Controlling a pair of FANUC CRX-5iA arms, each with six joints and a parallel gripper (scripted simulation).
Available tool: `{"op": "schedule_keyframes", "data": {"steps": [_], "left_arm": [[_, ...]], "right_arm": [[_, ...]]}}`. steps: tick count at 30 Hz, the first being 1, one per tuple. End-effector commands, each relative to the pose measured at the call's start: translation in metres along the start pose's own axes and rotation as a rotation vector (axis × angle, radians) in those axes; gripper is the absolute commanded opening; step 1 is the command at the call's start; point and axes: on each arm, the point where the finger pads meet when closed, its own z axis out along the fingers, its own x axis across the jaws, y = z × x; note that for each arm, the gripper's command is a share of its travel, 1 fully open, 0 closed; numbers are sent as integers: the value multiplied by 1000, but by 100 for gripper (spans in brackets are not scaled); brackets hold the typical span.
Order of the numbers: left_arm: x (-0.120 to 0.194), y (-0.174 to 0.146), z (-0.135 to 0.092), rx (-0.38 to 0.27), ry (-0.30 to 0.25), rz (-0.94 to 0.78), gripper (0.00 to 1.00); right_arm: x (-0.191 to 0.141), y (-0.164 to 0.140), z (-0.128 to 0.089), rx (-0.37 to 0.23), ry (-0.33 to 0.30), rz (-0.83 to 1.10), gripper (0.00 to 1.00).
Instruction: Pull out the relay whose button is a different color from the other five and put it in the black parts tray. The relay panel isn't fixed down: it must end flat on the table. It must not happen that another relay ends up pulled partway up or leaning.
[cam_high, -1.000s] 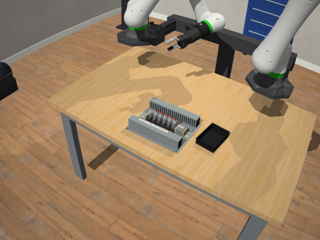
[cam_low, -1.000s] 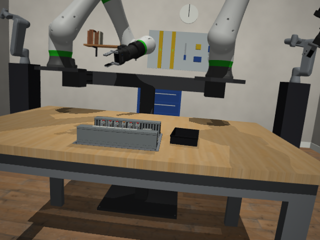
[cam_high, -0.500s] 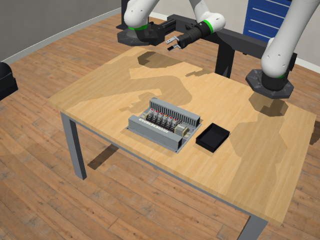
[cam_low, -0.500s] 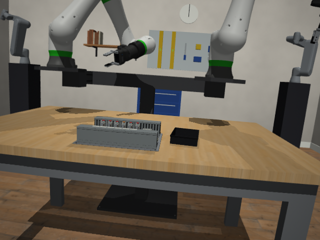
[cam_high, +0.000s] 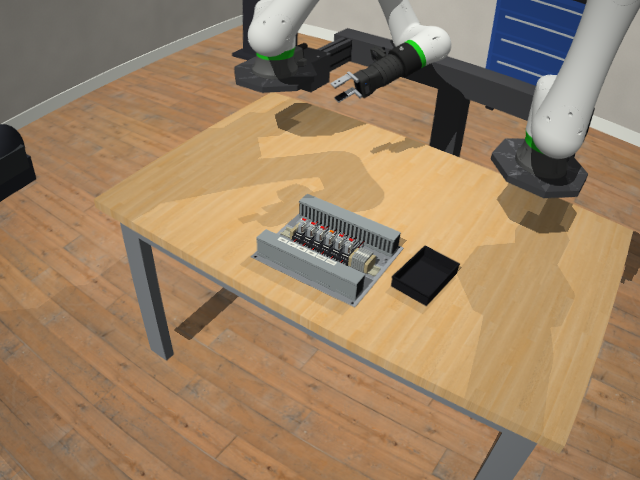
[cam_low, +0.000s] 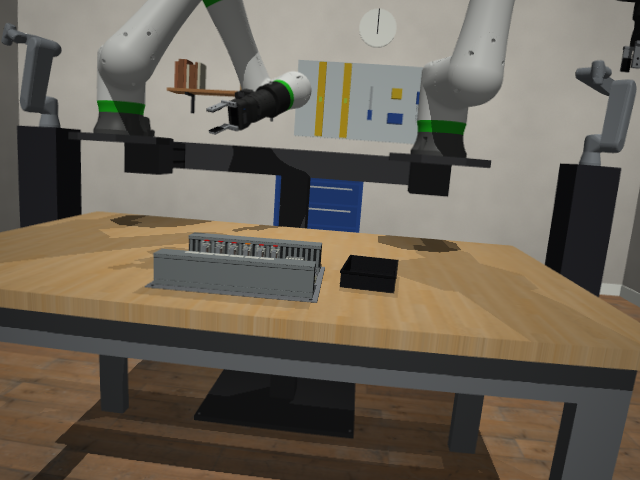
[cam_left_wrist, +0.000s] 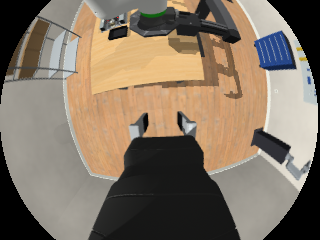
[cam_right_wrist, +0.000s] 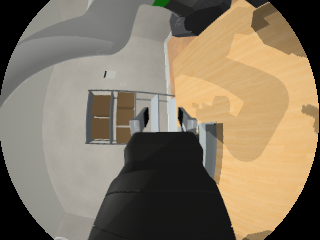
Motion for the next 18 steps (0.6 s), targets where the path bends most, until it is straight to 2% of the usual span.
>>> {"op": "schedule_keyframes", "data": {"steps": [1,18], "left_arm": [[4,1,-5,-13,-4,-21,100],[9,3,-11,-26,-9,-48,100]], "right_arm": [[0,0,0,-1,0,1,100],[0,0,0,-1,0,1,98]]}}
